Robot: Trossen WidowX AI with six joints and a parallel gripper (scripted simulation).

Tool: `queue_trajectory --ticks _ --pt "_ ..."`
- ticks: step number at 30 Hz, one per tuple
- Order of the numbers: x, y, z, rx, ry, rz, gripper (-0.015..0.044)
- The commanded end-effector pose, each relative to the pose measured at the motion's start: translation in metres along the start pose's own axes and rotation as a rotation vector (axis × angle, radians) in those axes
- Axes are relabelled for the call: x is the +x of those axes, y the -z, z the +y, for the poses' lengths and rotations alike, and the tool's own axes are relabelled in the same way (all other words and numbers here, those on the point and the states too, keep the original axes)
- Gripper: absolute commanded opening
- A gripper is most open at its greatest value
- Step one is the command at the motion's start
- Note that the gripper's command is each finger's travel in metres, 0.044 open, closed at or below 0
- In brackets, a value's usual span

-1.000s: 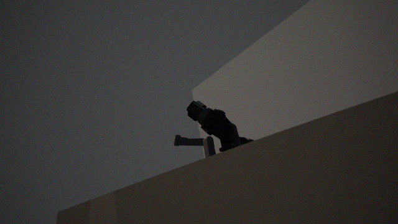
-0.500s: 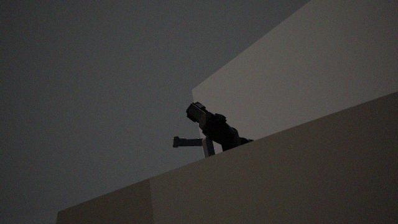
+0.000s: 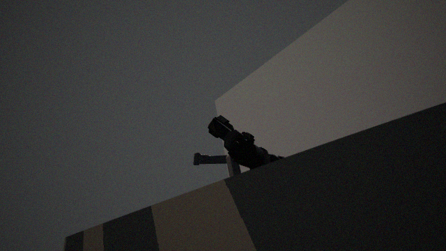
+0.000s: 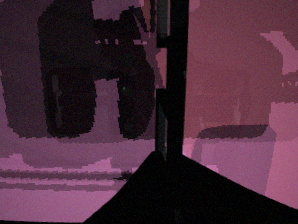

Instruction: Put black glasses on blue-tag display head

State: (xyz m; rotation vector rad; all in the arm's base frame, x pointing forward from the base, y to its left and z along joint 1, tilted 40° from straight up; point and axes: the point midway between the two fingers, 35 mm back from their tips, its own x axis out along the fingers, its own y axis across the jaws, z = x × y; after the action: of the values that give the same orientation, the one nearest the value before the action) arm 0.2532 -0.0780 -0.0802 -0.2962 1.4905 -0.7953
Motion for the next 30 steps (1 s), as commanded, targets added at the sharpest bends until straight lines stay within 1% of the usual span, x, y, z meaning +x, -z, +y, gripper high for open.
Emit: queue_trajectory --ticks 1,3,7,30 --pt "0.0040 0.0038 -0.0004 -0.013 0.008 0.008 0.0000" --pt "0.0040 0.0038 -0.0004 -0.013 0.008 0.008 0.0000" --pt "0.0014 0.0011 -0.0001 -0.002 0.001 0.003 0.0105" --pt "-0.0043 0.0026 0.0072 -0.008 0.004 0.006 0.0107"
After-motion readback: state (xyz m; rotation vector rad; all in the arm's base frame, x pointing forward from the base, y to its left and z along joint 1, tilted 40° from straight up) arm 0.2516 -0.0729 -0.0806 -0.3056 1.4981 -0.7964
